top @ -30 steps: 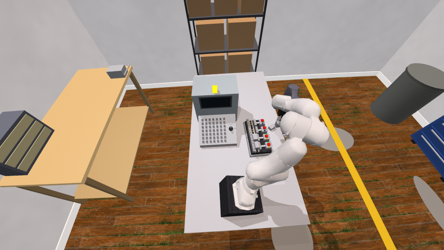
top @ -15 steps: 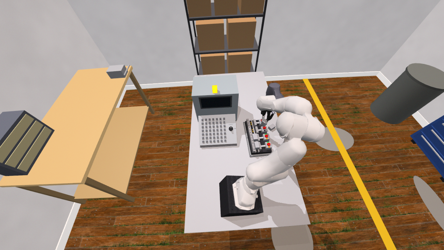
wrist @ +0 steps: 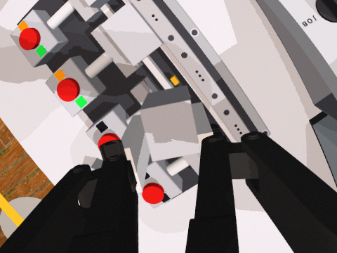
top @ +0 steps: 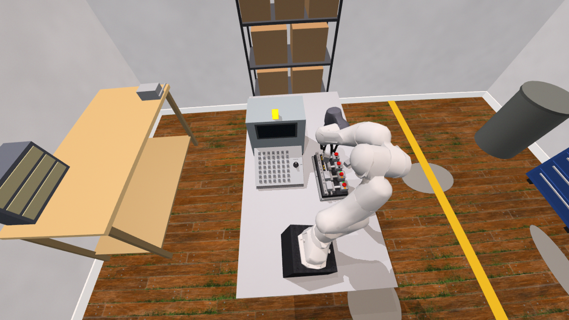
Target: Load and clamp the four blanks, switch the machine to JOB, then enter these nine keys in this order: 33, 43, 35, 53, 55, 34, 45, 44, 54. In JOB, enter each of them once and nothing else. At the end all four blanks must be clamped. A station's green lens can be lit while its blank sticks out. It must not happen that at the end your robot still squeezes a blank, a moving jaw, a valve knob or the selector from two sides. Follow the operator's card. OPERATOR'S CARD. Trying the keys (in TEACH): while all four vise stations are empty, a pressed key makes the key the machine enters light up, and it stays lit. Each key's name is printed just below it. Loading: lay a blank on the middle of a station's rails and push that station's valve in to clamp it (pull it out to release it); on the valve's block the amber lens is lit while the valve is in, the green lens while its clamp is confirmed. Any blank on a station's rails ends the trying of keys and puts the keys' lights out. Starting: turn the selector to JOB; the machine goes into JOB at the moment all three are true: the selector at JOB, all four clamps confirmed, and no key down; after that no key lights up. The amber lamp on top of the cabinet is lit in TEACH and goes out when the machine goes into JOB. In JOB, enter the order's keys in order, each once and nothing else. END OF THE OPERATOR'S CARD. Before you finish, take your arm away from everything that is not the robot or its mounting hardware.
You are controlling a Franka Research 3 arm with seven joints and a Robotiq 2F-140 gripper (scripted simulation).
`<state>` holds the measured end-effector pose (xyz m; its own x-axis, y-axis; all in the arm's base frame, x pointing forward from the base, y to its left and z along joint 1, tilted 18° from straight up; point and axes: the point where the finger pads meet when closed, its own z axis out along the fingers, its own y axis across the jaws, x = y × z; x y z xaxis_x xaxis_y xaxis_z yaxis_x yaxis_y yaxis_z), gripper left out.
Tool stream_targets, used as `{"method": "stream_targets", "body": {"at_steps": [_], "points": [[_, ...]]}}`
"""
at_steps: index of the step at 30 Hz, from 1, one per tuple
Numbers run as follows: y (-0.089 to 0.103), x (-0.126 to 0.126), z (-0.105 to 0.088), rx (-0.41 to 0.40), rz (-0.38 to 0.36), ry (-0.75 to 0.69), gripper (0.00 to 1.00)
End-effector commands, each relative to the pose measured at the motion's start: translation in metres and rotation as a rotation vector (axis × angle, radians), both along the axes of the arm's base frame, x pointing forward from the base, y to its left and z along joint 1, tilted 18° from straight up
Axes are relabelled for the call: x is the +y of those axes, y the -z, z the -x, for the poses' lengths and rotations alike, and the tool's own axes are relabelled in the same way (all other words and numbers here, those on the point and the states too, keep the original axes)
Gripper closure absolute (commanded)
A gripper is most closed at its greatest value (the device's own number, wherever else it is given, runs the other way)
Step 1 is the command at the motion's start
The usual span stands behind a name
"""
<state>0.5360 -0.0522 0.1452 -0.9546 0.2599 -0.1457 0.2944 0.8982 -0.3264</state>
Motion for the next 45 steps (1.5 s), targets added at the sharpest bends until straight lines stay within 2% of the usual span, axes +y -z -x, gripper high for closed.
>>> {"method": "stream_targets", "body": {"at_steps": [1, 8, 45], "points": [[-0.0027, -0.0001, -0.0031, 0.096, -0.014, -0.262, 1.0], [-0.0027, -0.0001, -0.0031, 0.154, -0.023, -0.418, 1.0], [-0.0031, -0.0001, -0.003, 0.157, -0.023, -0.425, 1.0]]}}
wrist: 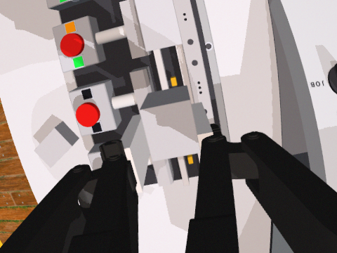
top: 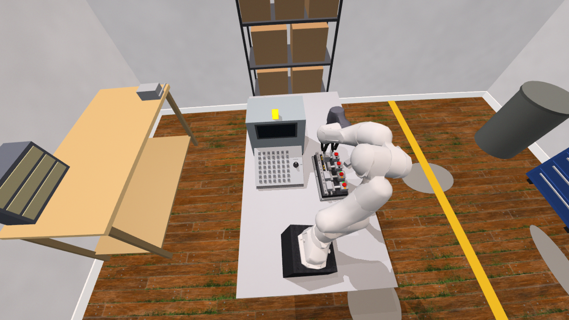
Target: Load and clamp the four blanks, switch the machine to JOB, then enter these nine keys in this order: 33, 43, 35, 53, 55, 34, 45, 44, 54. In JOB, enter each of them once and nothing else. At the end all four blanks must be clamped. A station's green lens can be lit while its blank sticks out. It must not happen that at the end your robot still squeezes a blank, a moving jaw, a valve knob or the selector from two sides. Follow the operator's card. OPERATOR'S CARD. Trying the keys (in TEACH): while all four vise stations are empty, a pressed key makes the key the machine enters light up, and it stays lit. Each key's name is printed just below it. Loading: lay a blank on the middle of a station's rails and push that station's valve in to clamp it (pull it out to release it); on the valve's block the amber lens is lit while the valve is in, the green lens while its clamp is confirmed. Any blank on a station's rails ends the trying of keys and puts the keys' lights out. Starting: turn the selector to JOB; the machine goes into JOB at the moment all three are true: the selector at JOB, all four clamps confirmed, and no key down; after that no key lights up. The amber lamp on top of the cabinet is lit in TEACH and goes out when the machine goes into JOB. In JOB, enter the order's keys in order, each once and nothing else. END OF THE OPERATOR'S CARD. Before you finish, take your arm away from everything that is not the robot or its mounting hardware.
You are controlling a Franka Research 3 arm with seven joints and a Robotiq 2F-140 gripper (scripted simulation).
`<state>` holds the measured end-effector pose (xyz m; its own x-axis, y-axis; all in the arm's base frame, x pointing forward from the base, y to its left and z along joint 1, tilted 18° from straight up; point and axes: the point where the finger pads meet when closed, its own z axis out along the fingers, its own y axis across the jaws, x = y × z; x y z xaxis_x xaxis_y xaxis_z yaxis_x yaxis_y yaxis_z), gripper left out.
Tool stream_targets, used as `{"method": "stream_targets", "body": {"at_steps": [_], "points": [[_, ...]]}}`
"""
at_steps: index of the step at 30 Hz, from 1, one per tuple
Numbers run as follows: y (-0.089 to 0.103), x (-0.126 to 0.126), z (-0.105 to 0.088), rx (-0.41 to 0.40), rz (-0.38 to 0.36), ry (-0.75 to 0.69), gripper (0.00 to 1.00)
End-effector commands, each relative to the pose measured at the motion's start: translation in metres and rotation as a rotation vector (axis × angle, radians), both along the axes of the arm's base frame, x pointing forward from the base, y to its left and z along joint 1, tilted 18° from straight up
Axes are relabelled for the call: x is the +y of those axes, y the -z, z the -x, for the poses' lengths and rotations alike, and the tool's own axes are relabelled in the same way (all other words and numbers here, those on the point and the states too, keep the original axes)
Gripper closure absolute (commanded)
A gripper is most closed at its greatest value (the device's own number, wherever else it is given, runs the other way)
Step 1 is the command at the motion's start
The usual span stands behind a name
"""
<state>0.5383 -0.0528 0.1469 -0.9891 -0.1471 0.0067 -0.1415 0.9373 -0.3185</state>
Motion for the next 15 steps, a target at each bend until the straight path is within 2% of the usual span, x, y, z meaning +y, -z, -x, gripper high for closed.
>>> {"method": "stream_targets", "body": {"at_steps": [1, 15], "points": [[-0.0016, 0.0005, -0.0007, 0.004, -0.001, -0.013, 1.0], [-0.0028, 0.0005, -0.0004, 0.01, -0.001, -0.031, 1.0]]}}
